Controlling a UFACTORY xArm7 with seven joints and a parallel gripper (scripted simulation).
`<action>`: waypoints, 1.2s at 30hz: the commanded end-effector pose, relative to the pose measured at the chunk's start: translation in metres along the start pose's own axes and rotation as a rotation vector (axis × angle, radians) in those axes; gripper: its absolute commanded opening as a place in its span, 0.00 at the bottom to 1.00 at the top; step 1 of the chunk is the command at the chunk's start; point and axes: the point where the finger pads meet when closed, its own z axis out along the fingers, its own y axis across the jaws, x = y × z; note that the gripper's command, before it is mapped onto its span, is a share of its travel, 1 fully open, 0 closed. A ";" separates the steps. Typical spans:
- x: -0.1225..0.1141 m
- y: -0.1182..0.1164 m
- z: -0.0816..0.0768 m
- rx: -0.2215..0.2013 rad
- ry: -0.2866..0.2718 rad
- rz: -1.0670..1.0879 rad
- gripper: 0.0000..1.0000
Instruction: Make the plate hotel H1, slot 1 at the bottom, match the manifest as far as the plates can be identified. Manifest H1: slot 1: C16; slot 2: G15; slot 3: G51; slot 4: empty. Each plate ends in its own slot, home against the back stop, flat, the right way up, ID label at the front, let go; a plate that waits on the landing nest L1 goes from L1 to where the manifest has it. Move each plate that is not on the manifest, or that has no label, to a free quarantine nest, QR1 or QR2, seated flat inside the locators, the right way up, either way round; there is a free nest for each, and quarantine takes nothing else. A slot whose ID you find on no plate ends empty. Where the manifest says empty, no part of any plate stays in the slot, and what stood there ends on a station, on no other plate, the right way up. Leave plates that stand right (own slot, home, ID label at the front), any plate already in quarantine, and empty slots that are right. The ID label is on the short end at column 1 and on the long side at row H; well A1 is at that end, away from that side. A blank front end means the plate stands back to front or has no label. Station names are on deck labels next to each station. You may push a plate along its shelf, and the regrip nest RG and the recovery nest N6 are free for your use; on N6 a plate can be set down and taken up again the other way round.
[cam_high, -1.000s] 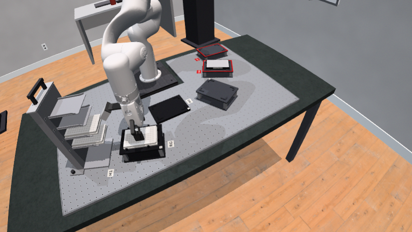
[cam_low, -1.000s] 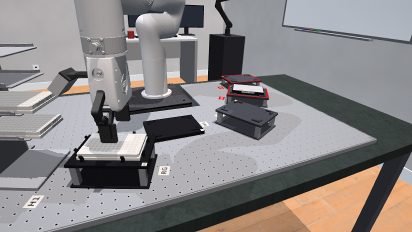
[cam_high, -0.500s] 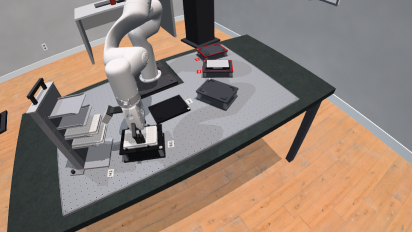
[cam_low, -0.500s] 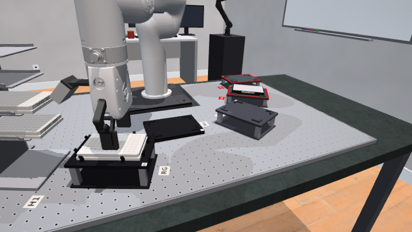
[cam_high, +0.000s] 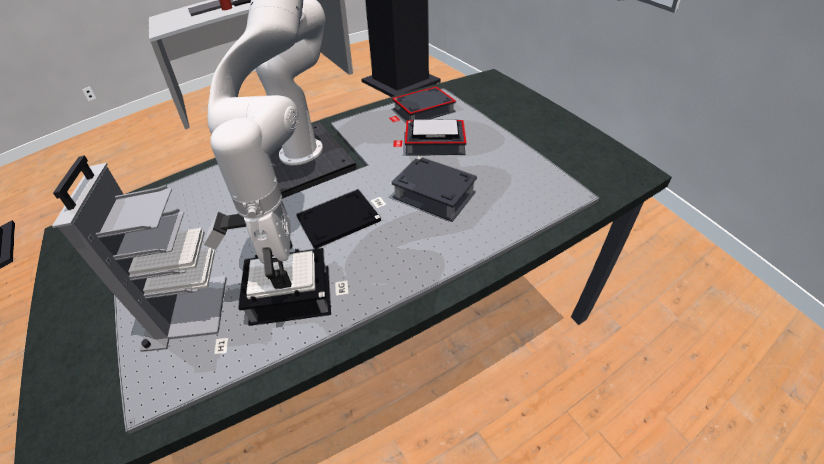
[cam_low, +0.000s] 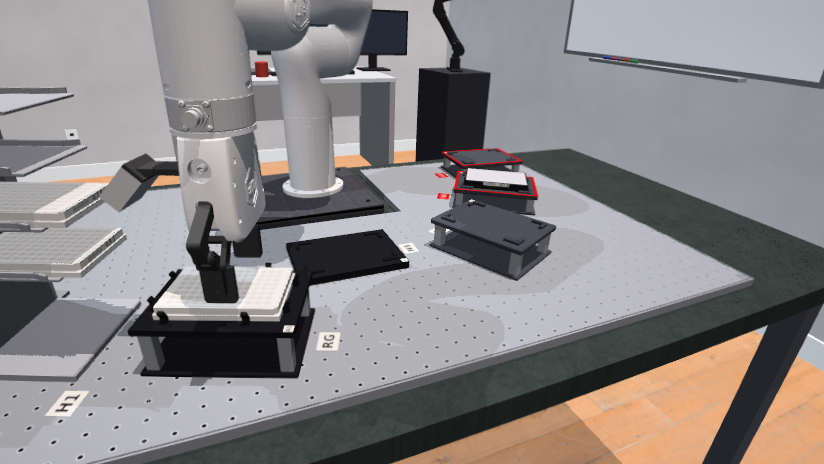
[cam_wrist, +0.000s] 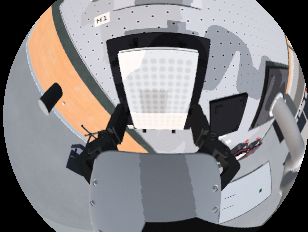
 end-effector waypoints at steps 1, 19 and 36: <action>0.000 -0.001 0.001 0.004 -0.001 0.000 1.00; 0.000 -0.001 0.012 0.004 -0.001 0.000 1.00; 0.000 -0.002 0.015 0.004 -0.001 0.000 1.00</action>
